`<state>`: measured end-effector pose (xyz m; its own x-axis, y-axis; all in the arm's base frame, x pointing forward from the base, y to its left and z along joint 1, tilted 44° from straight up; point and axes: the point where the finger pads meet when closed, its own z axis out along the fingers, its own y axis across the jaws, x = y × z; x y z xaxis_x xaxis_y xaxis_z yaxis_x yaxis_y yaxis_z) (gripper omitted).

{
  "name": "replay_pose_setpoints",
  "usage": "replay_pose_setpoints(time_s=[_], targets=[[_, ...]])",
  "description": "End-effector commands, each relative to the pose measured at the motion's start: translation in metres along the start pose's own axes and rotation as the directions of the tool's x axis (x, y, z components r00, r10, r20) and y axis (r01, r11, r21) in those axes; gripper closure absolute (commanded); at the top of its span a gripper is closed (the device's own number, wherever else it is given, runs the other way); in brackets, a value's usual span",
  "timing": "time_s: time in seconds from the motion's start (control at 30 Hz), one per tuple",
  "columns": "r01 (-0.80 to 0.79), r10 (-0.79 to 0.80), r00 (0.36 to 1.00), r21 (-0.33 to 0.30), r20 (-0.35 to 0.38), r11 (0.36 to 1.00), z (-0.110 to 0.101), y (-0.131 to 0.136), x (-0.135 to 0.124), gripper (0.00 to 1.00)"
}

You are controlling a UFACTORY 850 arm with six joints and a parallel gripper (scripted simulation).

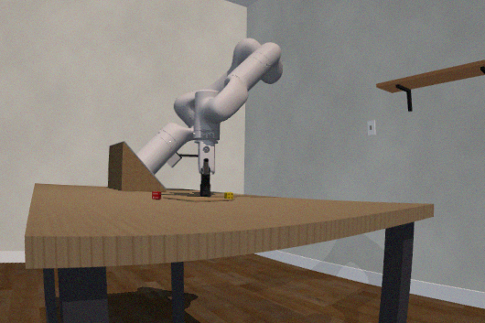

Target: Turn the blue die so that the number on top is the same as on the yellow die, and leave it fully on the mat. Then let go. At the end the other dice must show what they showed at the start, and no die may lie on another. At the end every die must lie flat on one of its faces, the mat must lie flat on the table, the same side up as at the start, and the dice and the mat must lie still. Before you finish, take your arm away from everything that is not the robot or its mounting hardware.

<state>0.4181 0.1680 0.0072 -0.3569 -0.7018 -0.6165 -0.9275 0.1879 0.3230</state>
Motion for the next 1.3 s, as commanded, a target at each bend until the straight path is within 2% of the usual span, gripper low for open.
replay_pose_setpoints(time_s=[0.0, 0.97, 1.1, 1.27], targets=[[0.0, 0.0, 1.0, 0.001, 0.0, 1.0, 0.0, -0.001, 0.0, 0.85], [0.0, 0.0, 1.0, 0.001, 0.0, 1.0, -0.002, -0.001, 0.0, 0.85], [0.0, 0.0, 1.0, 0.001, 0.0, 1.0, -0.016, -0.001, 0.0, 0.85], [0.0, 0.0, 1.0, 0.001, 0.0, 1.0, -0.05, -0.001, 0.0, 0.85]])
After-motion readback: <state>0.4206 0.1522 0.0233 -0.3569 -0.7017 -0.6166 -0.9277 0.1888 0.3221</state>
